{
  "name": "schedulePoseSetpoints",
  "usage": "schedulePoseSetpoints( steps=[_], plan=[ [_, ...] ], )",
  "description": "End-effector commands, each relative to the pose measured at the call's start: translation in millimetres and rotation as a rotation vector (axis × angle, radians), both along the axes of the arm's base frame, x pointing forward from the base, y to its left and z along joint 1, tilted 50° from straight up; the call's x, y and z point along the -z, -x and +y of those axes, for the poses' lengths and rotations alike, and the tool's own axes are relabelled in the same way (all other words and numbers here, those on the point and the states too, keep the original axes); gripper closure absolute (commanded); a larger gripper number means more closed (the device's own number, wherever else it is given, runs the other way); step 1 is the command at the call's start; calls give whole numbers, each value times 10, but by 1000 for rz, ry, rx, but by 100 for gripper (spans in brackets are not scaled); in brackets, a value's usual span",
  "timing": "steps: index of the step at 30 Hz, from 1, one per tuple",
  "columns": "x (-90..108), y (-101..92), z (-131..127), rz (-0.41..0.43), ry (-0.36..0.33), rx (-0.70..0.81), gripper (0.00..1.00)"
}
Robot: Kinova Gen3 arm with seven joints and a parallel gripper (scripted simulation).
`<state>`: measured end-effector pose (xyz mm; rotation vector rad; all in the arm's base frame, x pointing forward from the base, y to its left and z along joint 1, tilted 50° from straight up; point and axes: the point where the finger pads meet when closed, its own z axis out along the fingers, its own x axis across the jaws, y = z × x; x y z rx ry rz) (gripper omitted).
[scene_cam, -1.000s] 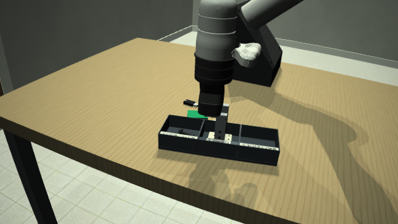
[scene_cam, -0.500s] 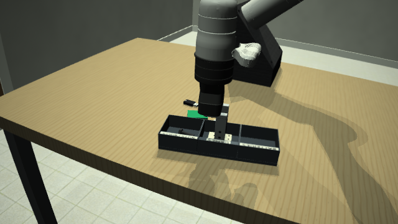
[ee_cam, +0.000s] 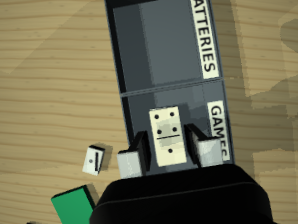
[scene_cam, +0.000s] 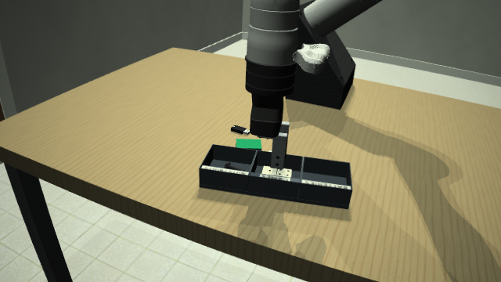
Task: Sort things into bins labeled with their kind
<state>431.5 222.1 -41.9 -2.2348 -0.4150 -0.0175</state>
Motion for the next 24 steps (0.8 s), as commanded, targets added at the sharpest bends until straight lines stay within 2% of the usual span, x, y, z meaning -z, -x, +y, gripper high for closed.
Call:
schedulePoseSetpoints(
  steps=[1,11,21,22,24],
  plan=[
    [-30,-30,-33,-5,1,5,35],
    [-143,-51,-164,-5,1,5,35],
    [-145,-54,-163,-5,1,5,35],
    [-171,-59,-193,-5,1,5,0],
    [-222,-68,-253,-5,1,5,0]
  ],
)
